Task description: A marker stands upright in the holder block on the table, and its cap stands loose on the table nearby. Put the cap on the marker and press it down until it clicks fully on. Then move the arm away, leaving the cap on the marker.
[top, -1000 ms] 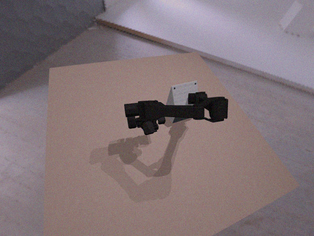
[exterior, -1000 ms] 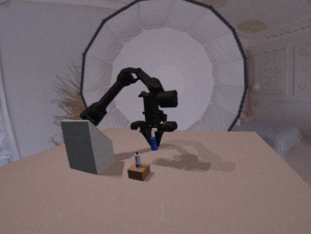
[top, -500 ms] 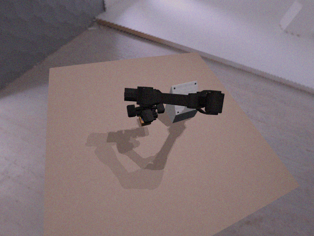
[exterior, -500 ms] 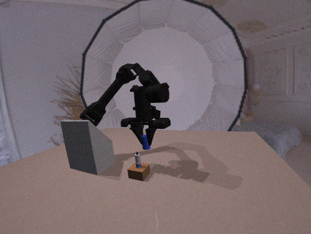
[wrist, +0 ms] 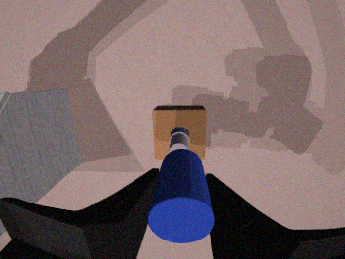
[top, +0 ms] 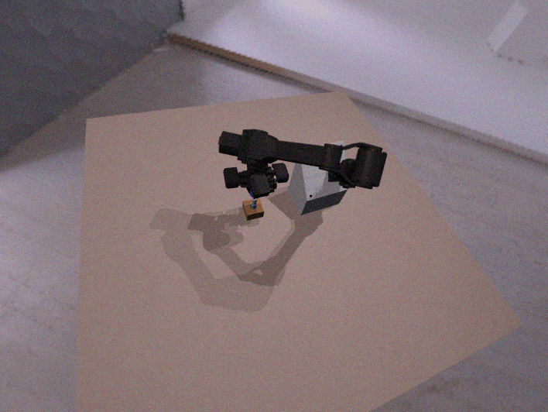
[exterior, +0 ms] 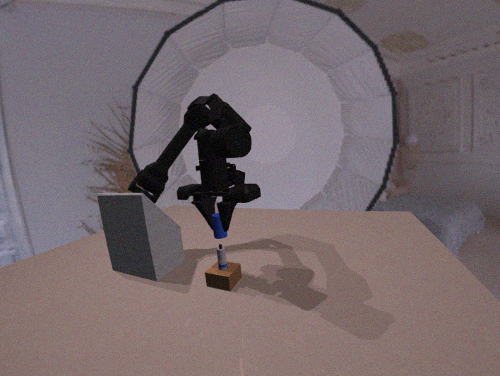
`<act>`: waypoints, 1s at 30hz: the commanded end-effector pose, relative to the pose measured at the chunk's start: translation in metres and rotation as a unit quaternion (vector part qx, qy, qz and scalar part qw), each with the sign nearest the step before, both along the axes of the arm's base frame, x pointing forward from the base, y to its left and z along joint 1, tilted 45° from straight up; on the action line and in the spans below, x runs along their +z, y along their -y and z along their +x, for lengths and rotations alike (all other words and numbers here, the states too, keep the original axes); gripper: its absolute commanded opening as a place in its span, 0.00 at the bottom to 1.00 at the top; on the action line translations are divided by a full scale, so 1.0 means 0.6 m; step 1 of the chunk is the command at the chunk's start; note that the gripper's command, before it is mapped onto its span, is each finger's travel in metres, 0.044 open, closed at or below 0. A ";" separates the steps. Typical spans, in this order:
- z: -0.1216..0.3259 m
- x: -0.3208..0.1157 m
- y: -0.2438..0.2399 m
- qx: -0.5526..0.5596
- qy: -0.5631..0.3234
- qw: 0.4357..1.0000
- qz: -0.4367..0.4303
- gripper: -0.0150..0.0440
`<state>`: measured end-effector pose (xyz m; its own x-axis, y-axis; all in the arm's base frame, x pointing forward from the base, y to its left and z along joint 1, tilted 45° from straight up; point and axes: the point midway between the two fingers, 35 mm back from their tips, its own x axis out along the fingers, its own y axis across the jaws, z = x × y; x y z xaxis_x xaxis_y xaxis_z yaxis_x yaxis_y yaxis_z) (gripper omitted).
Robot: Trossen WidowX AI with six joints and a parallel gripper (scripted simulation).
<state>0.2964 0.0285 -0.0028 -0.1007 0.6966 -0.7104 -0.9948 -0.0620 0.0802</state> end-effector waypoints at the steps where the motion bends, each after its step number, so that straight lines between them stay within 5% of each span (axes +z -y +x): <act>1: -0.004 -0.008 -0.003 0.005 -0.002 1.000 -0.001 0.25; 30: -0.011 -0.058 -0.051 0.005 -0.002 1.000 0.000 0.25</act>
